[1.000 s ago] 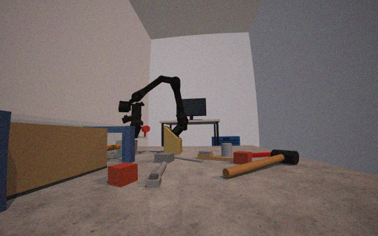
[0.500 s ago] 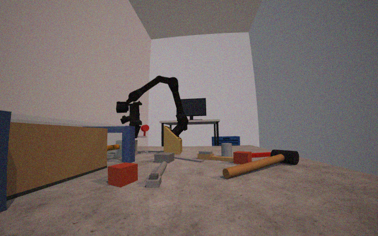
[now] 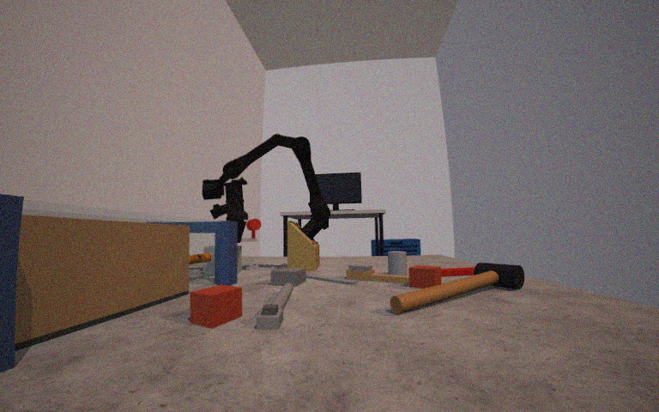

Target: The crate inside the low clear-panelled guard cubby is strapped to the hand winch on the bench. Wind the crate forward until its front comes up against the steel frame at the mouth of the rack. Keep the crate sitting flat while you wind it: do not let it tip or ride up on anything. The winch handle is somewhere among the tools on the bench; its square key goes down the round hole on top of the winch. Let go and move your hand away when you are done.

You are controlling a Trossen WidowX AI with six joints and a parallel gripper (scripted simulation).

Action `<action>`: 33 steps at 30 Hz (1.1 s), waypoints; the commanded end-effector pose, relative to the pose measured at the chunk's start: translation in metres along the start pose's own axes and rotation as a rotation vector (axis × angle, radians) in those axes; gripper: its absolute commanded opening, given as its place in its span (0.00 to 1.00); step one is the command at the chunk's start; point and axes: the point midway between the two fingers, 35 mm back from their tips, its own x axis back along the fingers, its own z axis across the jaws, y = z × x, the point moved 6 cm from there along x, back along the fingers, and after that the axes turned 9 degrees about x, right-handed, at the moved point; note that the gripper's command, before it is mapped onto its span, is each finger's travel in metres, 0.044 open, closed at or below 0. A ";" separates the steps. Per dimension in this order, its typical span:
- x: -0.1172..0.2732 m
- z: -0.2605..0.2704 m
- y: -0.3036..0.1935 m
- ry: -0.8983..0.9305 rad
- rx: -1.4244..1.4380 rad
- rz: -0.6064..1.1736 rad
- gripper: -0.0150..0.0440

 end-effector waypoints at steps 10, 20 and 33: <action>-0.002 0.000 0.000 -0.001 0.006 0.000 0.25; -0.003 0.004 0.001 0.011 -0.103 0.000 0.25; -0.006 0.008 0.003 0.024 -0.226 0.000 0.25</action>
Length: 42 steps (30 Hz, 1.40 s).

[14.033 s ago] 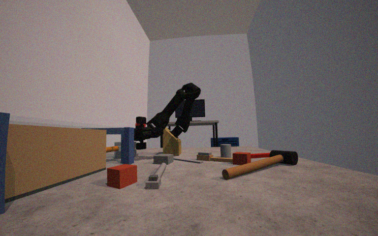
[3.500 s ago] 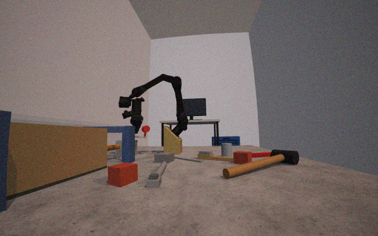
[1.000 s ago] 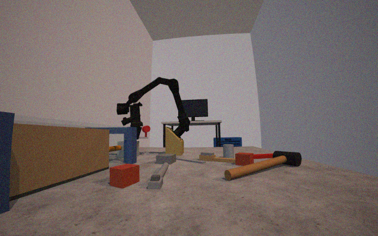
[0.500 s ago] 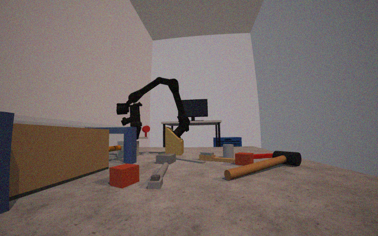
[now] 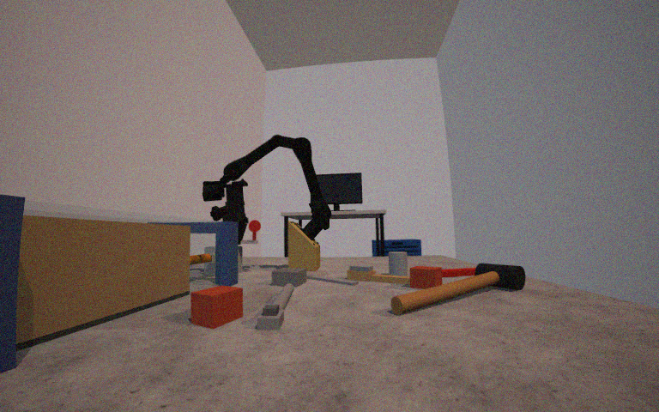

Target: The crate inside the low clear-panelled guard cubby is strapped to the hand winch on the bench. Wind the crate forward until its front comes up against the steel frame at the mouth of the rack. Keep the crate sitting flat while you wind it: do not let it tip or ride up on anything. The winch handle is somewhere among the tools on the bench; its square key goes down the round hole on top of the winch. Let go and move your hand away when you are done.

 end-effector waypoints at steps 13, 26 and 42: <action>-0.009 0.000 0.001 0.001 0.013 0.000 0.25; -0.012 0.000 0.001 0.005 -0.032 0.000 0.25; -0.013 0.002 0.001 0.010 -0.080 0.000 0.25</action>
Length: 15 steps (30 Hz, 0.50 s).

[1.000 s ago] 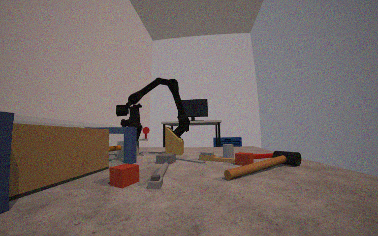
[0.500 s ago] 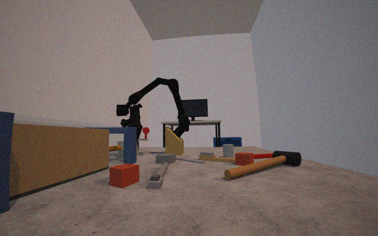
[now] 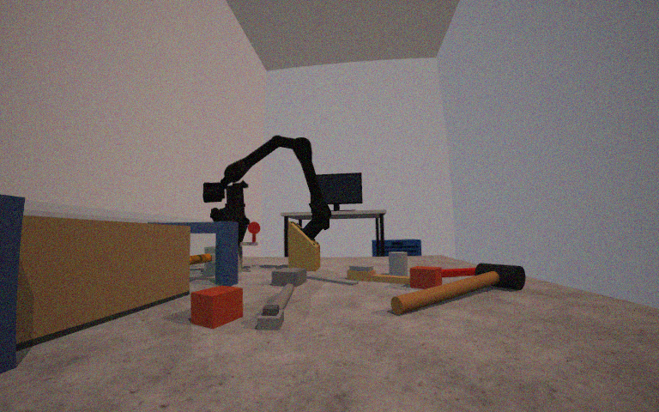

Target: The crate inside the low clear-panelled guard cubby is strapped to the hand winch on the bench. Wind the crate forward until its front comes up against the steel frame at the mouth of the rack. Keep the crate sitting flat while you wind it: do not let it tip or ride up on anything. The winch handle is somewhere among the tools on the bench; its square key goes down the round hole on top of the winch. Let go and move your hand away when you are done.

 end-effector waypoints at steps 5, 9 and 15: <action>-0.004 -0.001 0.000 -0.004 0.056 0.002 0.25; -0.004 -0.002 0.000 -0.004 0.063 0.002 0.25; -0.004 -0.003 0.000 -0.008 0.103 0.002 0.25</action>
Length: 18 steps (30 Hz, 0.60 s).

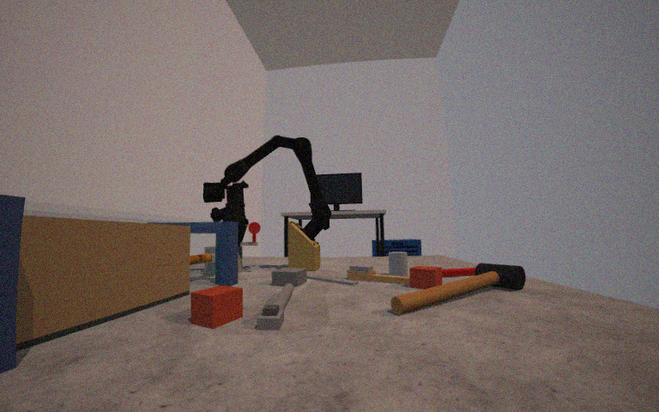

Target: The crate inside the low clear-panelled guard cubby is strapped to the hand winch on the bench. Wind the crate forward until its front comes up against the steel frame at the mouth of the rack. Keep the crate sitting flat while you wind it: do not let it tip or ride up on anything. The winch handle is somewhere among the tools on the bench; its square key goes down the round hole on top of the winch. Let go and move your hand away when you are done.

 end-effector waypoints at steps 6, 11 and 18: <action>-0.004 -0.003 0.000 -0.008 0.046 0.002 0.25; -0.004 -0.002 0.000 -0.006 0.033 0.002 0.25; -0.004 -0.001 0.000 -0.003 0.004 0.002 0.25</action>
